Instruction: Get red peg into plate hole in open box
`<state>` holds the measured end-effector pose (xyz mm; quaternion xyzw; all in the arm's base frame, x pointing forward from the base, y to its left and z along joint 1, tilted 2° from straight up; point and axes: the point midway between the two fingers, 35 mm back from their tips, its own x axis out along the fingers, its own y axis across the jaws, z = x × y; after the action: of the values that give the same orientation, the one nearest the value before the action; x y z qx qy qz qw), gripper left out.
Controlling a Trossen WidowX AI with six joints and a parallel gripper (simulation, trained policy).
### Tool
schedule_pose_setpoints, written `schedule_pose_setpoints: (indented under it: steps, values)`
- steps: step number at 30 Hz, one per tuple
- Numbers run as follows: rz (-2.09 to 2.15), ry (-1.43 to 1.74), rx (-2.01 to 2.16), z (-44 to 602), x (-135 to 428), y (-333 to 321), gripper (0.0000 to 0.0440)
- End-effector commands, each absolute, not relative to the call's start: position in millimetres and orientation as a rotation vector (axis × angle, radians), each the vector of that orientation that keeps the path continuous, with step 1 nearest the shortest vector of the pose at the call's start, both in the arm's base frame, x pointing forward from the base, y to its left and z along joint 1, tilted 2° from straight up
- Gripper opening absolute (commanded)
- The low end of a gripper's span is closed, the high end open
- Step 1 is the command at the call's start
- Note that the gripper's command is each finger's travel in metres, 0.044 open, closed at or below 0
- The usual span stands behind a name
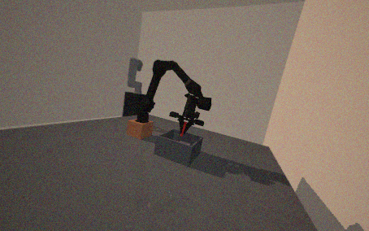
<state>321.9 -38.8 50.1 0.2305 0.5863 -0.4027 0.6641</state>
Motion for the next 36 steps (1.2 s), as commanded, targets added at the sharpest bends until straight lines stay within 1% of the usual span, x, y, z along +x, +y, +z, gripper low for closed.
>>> schedule_pose_setpoints:
  steps: [1,3,4,6,10,11,16,25,29,36]
  values:
    - [-0.87,1.346,0.523,39.0,327.2,-45.3,0.0]
    - [-0.85,1.365,0.52,32.1,327.4,-47.4,0.0003]
    - [-0.84,1.376,0.518,28.6,327.2,-48.0,0.0013]
    - [-0.822,1.4,0.515,21.2,326.3,-48.8,0.0051]
    - [-0.797,1.433,0.519,8.6,326.9,-51.2,0.0147]
    - [-0.791,1.436,0.524,6.7,328.3,-52.2,0.0155]
    - [-0.74,1.438,0.5,10.2,339.3,-59.7,0.0159]
    - [-0.698,1.454,0.561,18.0,366.4,-62.0,0.0362]
    - [-0.664,1.445,0.596,24.2,383.4,-61.0,0.044]
    - [-0.576,1.387,0.65,38.9,418.5,-54.3,0.044]
